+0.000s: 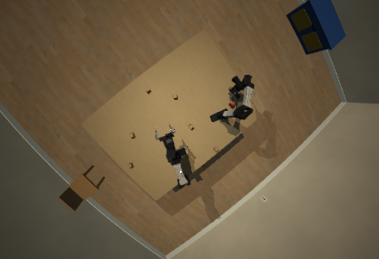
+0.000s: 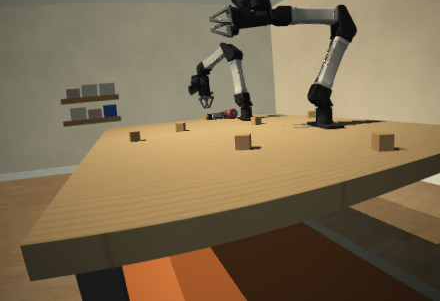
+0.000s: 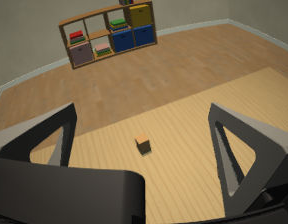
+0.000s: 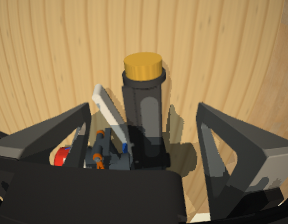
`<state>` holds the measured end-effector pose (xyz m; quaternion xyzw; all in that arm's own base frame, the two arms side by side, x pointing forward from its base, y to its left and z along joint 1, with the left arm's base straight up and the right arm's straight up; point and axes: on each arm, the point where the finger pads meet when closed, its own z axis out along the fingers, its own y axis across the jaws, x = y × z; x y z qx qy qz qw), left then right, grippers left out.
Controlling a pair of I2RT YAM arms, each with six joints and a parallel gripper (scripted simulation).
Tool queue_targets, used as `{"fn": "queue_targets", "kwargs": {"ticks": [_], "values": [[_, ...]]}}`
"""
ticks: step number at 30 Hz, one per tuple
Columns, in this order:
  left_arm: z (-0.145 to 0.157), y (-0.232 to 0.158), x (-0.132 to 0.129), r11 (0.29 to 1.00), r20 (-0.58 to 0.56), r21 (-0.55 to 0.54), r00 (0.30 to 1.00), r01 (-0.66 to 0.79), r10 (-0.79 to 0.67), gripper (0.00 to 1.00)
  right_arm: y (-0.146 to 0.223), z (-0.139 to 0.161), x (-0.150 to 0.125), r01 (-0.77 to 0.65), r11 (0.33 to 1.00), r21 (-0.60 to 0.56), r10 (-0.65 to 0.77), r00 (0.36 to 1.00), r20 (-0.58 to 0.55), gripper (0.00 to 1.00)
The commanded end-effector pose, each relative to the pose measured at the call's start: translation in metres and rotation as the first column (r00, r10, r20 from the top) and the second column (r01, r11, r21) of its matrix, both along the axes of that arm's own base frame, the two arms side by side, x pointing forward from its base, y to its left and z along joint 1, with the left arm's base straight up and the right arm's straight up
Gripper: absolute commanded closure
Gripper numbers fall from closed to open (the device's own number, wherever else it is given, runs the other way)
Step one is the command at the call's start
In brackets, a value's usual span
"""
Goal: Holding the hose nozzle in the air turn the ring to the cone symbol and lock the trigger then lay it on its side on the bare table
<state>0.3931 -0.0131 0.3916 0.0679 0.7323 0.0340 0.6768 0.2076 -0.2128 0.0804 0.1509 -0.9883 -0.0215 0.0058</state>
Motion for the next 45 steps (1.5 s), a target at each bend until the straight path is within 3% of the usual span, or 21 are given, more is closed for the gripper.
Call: {"fn": "queue_targets", "kwargs": {"ticks": [1,5,10,11,14,16,21,31,45], "values": [[0.013,0.011,-0.011,0.990,0.081,-0.131,0.995,-0.044,0.055,0.00,0.003,0.000,-0.025,-0.117,0.991,0.058,0.117,0.993,0.009,0.22],[0.015,0.016,-0.018,0.982,0.106,-0.182,0.992,-0.054,0.074,0.00,-0.001,-0.008,-0.039,-0.129,0.987,0.099,0.129,0.992,0.008,0.22],[0.007,0.015,-0.019,0.988,0.078,-0.148,0.995,-0.054,0.066,0.00,-0.003,-0.012,-0.038,-0.087,0.991,0.097,0.088,0.996,-0.008,0.22],[0.008,0.018,-0.023,0.988,0.074,-0.142,0.994,-0.064,0.075,0.00,-0.001,-0.021,-0.051,-0.059,0.990,0.129,0.066,0.997,-0.048,0.22],[0.006,0.017,-0.020,0.988,0.068,-0.142,0.995,-0.061,0.072,0.00,0.000,-0.021,-0.050,-0.064,0.990,0.129,0.071,0.996,-0.048,0.22],[0.007,0.014,-0.007,0.988,0.056,-0.148,0.997,-0.046,0.054,0.00,-0.013,0.005,-0.029,-0.095,0.995,0.017,0.095,0.995,0.020,0.22],[0.006,0.014,-0.007,0.988,0.056,-0.147,0.997,-0.047,0.056,0.00,-0.003,-0.025,-0.040,-0.068,0.993,0.098,0.071,0.997,-0.029,0.22],[0.006,0.014,-0.007,0.988,0.056,-0.147,0.997,-0.047,0.056,0.00,-0.003,-0.028,-0.040,-0.064,0.994,0.084,0.066,0.998,-0.020,0.22],[0.006,0.014,-0.007,0.988,0.056,-0.147,0.997,-0.047,0.056,0.00,0.001,-0.057,-0.038,-0.071,0.994,0.085,0.072,0.997,-0.012,0.22]]}}
